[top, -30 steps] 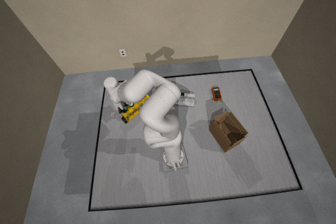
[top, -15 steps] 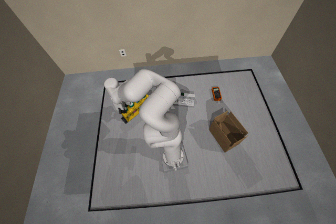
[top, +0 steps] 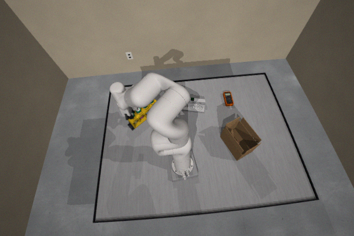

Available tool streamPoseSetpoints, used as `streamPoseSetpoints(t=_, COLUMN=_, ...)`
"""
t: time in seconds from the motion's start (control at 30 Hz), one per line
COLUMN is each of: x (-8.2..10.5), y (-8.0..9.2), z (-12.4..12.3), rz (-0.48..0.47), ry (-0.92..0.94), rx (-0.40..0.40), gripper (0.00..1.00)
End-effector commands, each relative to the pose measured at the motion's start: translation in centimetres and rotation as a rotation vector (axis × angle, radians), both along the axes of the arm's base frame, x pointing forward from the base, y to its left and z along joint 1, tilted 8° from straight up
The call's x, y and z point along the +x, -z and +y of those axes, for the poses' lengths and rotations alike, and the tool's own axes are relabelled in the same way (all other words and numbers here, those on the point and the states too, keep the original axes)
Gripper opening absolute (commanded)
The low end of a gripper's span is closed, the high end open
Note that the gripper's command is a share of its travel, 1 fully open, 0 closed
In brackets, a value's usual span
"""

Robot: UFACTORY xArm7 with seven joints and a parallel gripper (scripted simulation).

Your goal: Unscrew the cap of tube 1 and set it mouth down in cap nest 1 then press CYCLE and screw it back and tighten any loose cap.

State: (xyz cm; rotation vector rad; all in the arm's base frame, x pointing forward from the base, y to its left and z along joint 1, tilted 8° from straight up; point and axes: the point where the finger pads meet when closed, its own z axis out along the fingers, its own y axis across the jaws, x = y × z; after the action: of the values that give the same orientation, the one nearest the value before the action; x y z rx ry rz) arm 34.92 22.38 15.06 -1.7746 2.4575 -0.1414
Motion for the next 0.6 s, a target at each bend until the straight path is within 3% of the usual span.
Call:
streamPoseSetpoints(t=0.0, x=0.10, y=-0.09, z=0.06, rz=-0.003, ry=0.000, rx=0.002, gripper=0.00)
streamPoseSetpoints(t=0.1, x=0.10, y=-0.09, z=0.06, rz=-0.003, ry=0.000, rx=0.002, gripper=0.00)
streamPoseSetpoints(t=0.57, x=0.09, y=-0.13, z=0.07, rz=0.005, ry=-0.679, rx=-0.097, gripper=0.00)
